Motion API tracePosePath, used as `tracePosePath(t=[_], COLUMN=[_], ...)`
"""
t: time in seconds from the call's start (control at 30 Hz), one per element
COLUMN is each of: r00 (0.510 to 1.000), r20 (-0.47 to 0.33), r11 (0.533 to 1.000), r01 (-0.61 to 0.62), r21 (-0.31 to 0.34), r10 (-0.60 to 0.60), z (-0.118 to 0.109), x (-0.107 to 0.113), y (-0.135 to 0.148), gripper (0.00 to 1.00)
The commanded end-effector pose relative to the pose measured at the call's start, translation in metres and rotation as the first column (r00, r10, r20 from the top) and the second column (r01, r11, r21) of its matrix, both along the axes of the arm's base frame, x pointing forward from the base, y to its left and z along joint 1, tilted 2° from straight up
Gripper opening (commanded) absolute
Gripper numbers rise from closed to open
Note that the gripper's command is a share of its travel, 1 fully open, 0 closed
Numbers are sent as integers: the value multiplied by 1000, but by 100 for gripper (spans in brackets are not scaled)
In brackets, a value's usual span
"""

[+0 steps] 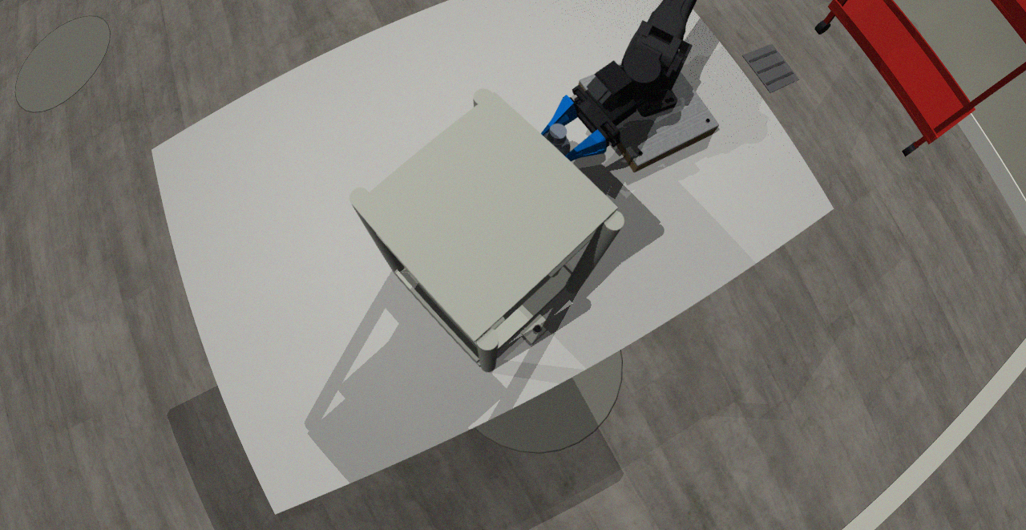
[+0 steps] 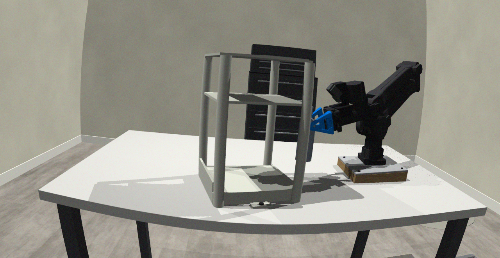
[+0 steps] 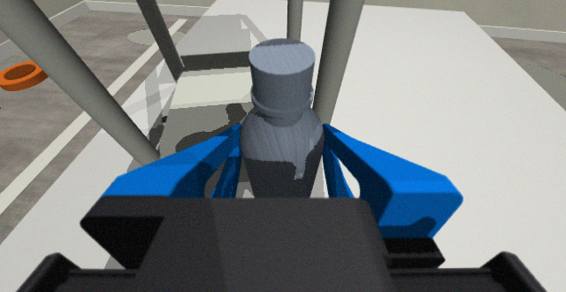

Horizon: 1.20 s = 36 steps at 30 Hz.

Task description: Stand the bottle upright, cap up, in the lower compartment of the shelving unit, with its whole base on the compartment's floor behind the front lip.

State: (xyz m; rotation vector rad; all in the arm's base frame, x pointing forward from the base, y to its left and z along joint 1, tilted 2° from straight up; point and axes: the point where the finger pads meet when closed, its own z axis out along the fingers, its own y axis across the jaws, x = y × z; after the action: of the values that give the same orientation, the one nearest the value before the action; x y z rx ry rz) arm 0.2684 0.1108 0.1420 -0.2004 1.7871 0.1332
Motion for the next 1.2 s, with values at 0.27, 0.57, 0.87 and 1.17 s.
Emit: tracePosePath(t=[0.27,0.57,0.87,1.17], r00=[995,991,991,992], r20=[0,-2,-2,3], r11=[995,991,991,992], r01=[-96,-137,-133,-128], r21=[10,7,7,7], r10=[96,137,133,128], z=[0,-2,-2,-1], x=[-31,-46,-46,-44], y=[27,38,37,36], gripper=[37,37,37,37])
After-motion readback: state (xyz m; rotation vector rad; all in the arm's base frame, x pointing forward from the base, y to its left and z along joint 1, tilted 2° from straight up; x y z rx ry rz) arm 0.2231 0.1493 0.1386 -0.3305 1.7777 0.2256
